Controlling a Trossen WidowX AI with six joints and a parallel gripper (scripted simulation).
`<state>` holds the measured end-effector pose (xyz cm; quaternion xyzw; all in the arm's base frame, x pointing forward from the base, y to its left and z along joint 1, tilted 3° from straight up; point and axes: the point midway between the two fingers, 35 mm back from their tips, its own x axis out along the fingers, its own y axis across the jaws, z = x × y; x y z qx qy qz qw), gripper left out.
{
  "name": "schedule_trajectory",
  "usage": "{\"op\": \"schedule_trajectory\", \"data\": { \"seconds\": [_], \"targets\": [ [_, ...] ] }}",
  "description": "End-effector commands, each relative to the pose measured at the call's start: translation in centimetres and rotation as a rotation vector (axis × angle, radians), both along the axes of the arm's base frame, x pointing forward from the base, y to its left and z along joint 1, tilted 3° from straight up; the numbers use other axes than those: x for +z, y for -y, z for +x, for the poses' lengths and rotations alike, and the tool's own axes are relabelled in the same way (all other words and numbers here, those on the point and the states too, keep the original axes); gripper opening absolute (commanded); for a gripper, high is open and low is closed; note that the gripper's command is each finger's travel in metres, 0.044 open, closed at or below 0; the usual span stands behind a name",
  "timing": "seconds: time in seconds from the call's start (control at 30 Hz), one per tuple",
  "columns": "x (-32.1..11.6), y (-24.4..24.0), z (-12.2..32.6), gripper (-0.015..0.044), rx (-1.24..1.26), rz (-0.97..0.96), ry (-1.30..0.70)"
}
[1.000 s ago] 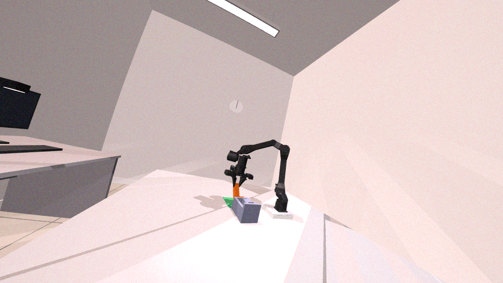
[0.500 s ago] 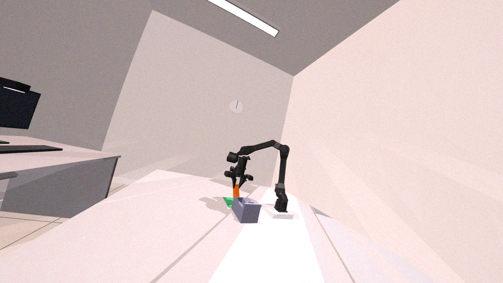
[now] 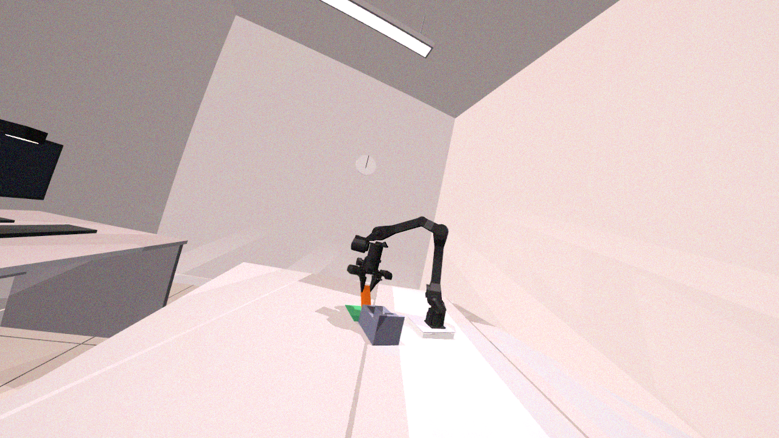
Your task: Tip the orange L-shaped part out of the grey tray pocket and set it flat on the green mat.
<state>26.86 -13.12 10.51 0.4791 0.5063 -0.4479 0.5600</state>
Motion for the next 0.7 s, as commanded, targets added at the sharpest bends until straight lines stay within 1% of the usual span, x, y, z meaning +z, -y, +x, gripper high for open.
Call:
{"op": "schedule_trajectory", "data": {
  "seconds": [0.0,0.27,0.33,0.43,0.57,0.67],
  "targets": [
    [0.0,0.0,0.0,0.0053,0.000,0.000,0.000],
    [0.2,0.0,0.0,0.0263,0.000,0.000,0.000],
    [1.2,0.1,0.0,0.0315,0.000,0.001,-0.001],
    [3.9,0.1,0.0,0.0394,0.000,0.004,-0.003],
    [8.1,-0.2,-0.7,0.0400,0.000,0.008,-0.006],
    [8.3,-0.2,-0.7,0.0400,0.000,0.008,-0.006]
  ]
}}
